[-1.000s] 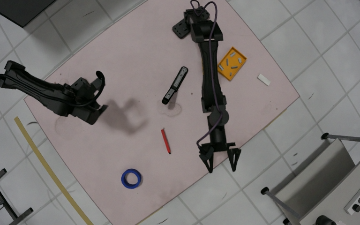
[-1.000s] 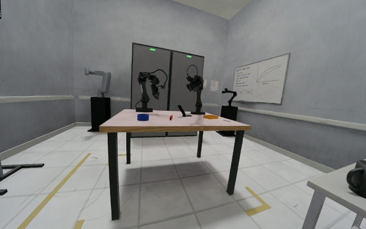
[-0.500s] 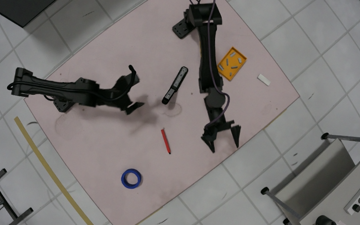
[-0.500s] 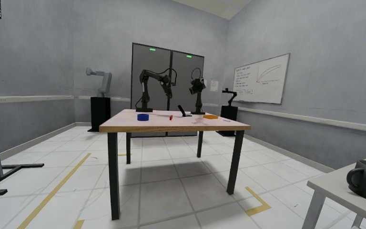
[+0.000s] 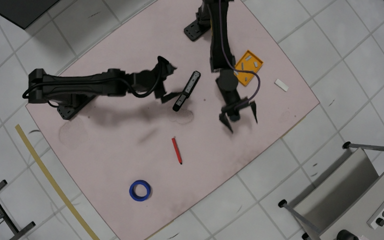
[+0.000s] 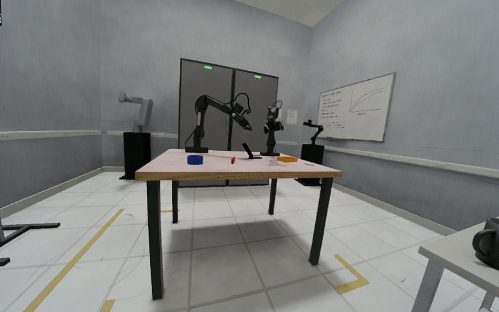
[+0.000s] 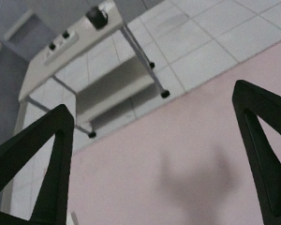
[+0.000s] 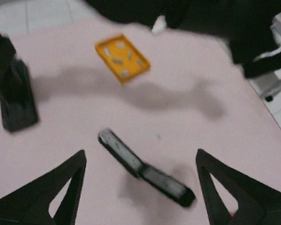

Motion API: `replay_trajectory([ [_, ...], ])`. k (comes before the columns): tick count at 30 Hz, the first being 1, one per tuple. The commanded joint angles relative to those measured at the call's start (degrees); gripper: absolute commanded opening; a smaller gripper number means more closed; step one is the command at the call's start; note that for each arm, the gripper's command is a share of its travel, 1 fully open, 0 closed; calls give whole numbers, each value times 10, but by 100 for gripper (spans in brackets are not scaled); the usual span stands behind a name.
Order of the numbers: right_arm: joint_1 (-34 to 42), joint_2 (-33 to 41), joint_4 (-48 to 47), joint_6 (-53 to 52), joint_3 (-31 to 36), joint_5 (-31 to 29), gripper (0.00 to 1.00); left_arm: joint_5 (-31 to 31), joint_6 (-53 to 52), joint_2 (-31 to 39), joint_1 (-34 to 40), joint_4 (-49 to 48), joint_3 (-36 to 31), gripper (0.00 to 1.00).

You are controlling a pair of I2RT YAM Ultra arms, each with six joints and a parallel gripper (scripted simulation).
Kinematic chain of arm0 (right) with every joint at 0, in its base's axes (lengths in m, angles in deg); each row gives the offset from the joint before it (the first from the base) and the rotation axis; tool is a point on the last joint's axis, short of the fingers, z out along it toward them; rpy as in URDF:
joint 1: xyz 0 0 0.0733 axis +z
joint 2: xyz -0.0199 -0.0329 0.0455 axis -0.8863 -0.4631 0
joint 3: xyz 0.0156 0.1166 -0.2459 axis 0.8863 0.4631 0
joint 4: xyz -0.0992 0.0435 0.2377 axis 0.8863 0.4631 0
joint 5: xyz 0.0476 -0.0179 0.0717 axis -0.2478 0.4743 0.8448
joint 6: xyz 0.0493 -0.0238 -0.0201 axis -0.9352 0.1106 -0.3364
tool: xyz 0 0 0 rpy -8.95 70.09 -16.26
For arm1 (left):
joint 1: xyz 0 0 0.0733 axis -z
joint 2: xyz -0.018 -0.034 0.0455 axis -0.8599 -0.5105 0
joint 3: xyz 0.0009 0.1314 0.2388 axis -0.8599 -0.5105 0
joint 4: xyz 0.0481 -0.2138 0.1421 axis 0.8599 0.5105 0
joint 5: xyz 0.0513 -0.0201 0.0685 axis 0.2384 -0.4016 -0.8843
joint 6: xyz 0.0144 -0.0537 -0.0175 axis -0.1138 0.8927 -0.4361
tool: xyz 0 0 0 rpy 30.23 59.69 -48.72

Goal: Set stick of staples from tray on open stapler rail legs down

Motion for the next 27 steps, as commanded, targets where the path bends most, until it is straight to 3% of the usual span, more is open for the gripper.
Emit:
replay_trajectory([
  [1, 31, -26, -97, -79, -33, -23, 100, -31, 97, 68, -18, 72, -65, 100],
  [9, 66, -73, -157, -117, -56, -46, 100, 1, 219, 221, -73, 232, -175, 100],
  [11, 66, -73, -157, -117, -56, -46, 100, 1, 219, 221, -73, 232, -175, 100],
  [20, 70, -82, -160, -117, -63, -49, 100, 98, 279, 359, -201, 416, -225, 100],
  [27, 69, -82, -160, -115, -63, -47, 100, 152, 260, 395, -284, 474, -230, 100],
])
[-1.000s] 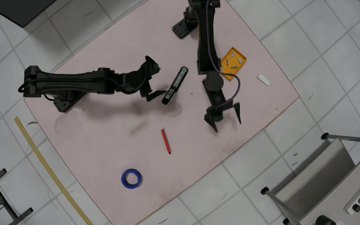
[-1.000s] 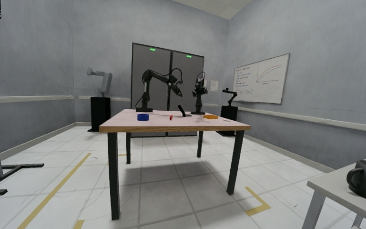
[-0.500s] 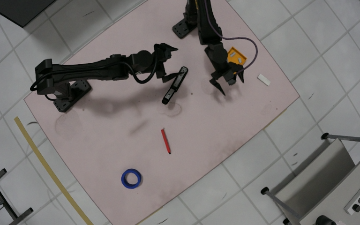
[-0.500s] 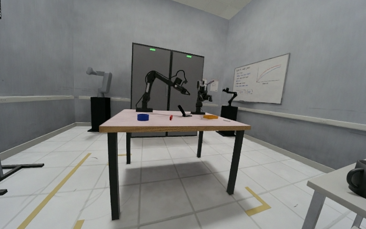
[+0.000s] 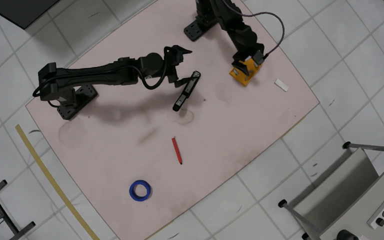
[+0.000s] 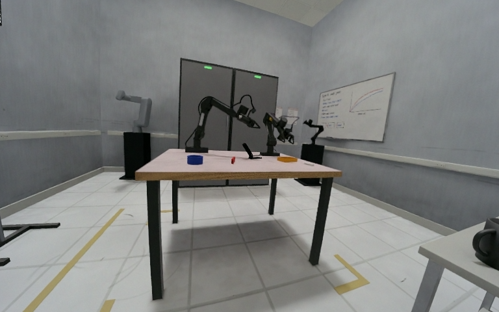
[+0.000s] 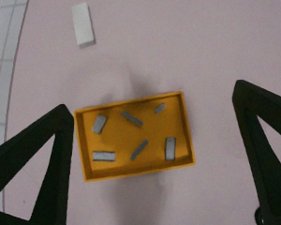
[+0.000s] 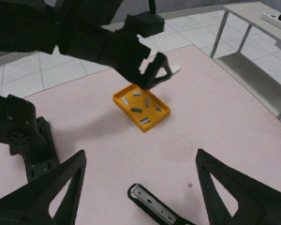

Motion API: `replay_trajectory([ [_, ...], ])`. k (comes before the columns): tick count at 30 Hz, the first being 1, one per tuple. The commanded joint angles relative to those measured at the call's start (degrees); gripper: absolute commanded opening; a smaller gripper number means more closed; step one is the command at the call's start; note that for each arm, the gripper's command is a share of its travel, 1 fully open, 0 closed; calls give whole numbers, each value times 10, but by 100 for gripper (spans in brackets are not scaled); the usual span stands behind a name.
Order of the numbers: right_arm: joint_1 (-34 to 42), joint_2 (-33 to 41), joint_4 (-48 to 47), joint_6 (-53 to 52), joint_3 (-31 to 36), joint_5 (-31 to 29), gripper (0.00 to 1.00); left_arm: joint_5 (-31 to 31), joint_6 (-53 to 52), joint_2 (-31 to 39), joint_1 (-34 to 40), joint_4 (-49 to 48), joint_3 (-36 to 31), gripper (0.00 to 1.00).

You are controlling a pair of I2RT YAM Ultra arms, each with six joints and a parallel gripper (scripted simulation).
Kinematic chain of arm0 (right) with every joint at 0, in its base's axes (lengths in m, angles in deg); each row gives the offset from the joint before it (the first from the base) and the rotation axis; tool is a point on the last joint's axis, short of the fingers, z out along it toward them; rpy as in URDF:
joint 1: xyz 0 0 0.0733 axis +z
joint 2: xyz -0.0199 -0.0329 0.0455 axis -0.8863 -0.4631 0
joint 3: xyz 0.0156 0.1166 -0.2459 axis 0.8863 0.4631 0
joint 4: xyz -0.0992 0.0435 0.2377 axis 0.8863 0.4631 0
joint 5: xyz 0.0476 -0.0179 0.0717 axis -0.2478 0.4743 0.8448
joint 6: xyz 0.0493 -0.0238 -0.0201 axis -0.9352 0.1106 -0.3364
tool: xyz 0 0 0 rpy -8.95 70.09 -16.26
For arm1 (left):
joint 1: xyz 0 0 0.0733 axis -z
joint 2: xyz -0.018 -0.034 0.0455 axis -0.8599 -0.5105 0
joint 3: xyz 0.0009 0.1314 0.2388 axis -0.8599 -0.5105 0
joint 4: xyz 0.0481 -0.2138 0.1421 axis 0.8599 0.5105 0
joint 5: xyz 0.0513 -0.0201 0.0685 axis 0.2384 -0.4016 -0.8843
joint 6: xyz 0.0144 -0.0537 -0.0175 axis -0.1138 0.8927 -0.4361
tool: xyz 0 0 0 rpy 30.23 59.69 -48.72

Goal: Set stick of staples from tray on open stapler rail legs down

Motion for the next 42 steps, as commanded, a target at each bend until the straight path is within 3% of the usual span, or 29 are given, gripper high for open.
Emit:
replay_trajectory([
  [1, 3, -1, -13, -4, -22, -4, 100, 36, 0, 17, -16, 43, -11, 100],
  [7, 1, 3, -5, -1, -17, -1, 100, 52, -13, 30, -60, 54, -12, 100],
  [21, 1, 3, -5, -1, -17, -1, 100, 53, -14, 31, -62, 55, -12, 100],
  [27, 1, 3, -5, -1, -17, -1, 100, 45, 97, 12, -58, 94, 8, 100],
  [42, 1, 3, -5, -1, -17, -1, 100, 108, 408, -80, -83, 194, 82, 100],
])
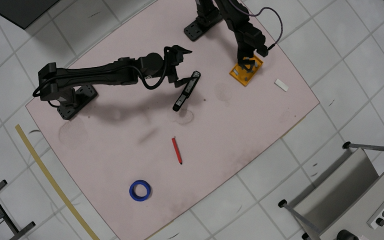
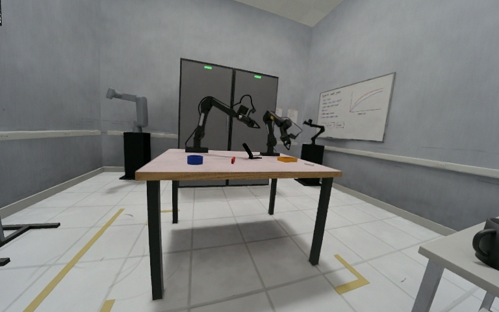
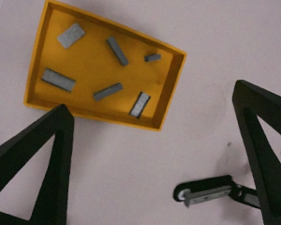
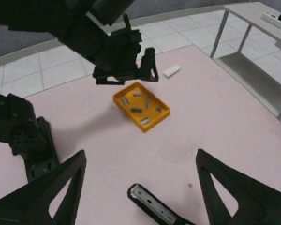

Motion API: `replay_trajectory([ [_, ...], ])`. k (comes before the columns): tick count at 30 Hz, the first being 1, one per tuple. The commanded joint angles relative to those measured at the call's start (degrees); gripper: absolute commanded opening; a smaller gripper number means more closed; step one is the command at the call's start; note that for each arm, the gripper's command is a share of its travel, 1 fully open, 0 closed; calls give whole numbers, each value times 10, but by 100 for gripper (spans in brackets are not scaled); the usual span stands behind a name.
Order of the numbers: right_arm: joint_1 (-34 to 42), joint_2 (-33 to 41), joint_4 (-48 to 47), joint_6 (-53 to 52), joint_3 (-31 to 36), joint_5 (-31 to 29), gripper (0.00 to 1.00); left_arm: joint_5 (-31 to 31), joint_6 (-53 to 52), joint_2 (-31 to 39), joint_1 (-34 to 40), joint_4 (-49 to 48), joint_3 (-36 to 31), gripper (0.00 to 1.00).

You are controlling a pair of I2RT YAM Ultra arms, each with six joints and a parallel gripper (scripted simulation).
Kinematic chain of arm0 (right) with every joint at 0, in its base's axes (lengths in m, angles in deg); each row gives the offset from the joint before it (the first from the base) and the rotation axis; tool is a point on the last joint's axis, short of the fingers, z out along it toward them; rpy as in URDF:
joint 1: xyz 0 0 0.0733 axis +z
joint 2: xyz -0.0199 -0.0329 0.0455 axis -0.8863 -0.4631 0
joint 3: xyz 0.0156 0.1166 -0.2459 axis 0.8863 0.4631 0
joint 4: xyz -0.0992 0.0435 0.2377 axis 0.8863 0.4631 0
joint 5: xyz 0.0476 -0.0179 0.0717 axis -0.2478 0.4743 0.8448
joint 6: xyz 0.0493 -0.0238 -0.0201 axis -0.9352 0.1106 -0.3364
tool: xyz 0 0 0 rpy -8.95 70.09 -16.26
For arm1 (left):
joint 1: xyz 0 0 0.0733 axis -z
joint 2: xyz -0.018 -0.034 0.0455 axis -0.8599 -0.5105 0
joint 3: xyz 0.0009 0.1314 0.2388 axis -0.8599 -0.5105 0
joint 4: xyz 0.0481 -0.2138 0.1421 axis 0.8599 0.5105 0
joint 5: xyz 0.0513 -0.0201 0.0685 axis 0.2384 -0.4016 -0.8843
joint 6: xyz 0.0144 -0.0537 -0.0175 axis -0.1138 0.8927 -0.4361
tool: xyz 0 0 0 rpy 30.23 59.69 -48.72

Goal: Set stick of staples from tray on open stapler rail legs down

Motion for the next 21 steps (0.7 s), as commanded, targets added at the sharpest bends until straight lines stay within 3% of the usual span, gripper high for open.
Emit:
replay_trajectory([
  [1, 1, 3, -5, -1, -17, -1, 100, 31, 109, -24, -15, 39, 33, 100],
  [10, 1, 3, -5, -1, -17, -1, 100, 88, 238, -72, -48, 74, 64, 100],
  [21, 1, 3, -5, -1, -17, -1, 100, 209, 440, -151, -122, 109, 94, 100],
])
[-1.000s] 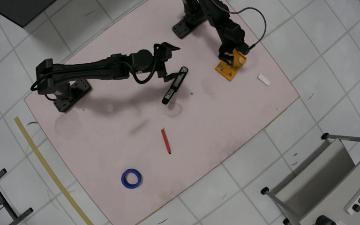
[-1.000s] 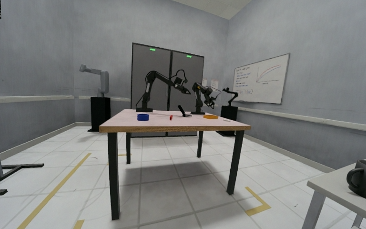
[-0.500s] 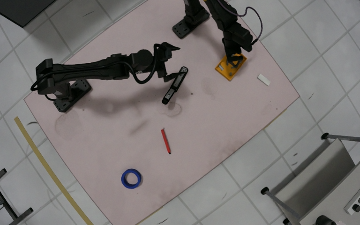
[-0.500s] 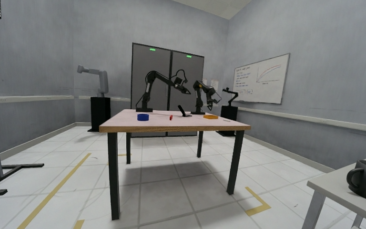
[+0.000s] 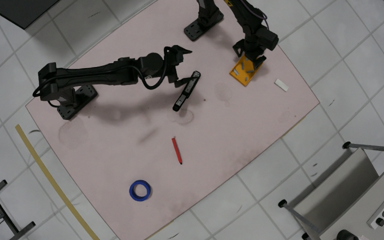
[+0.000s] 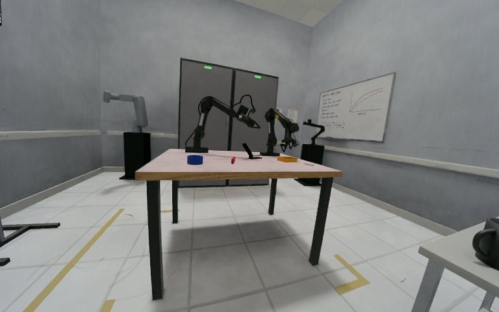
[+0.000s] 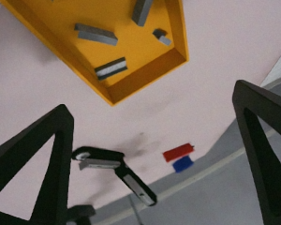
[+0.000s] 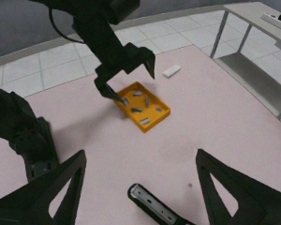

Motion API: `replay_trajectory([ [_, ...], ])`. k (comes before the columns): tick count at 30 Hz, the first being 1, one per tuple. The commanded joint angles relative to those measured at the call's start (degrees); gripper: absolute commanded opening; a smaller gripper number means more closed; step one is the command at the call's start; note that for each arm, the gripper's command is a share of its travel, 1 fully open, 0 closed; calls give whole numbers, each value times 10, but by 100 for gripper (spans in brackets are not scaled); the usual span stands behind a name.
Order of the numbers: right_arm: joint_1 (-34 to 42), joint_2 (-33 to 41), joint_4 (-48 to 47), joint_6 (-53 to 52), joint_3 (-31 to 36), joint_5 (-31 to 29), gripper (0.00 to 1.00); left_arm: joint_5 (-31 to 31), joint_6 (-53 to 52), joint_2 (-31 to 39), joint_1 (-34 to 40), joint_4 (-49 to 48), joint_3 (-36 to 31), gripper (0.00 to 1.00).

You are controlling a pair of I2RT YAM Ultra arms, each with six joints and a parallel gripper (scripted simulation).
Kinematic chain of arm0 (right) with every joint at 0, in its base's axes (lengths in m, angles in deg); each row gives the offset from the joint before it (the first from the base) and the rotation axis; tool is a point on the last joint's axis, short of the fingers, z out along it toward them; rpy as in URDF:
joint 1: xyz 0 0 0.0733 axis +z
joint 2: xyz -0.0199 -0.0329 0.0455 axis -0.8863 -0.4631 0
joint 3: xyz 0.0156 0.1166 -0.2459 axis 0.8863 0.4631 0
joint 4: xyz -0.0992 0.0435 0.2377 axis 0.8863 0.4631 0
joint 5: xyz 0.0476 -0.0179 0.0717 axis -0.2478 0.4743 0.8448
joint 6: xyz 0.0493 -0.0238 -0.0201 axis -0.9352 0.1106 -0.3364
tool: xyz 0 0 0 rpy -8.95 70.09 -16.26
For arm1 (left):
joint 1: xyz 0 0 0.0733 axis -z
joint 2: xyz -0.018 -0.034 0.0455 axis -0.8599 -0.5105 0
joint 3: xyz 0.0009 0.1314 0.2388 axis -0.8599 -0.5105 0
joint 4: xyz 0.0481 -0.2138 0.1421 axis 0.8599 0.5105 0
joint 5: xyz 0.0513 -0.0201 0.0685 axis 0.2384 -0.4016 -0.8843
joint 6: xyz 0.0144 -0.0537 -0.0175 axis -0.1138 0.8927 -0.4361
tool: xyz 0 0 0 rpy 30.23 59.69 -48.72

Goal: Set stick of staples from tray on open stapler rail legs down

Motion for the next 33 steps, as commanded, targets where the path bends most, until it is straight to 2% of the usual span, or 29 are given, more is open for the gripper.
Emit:
replay_trajectory([
  [1, 1, 3, -5, -1, -17, -1, 100, 58, 91, -23, -24, 21, 23, 100],
  [4, 1, 3, -5, -1, -17, -1, 100, 91, 138, -42, -45, 23, 24, 100],
  [6, 1, 3, -5, -1, -17, -1, 100, 91, 138, -42, -45, 23, 24, 100],
  [16, 1, 3, -5, -1, -17, -1, 100, 202, 306, -111, -119, -4, -1, 100],
  [33, 1, 3, -5, -1, -17, -1, 100, 206, 325, -113, -133, -12, -18, 100],
])
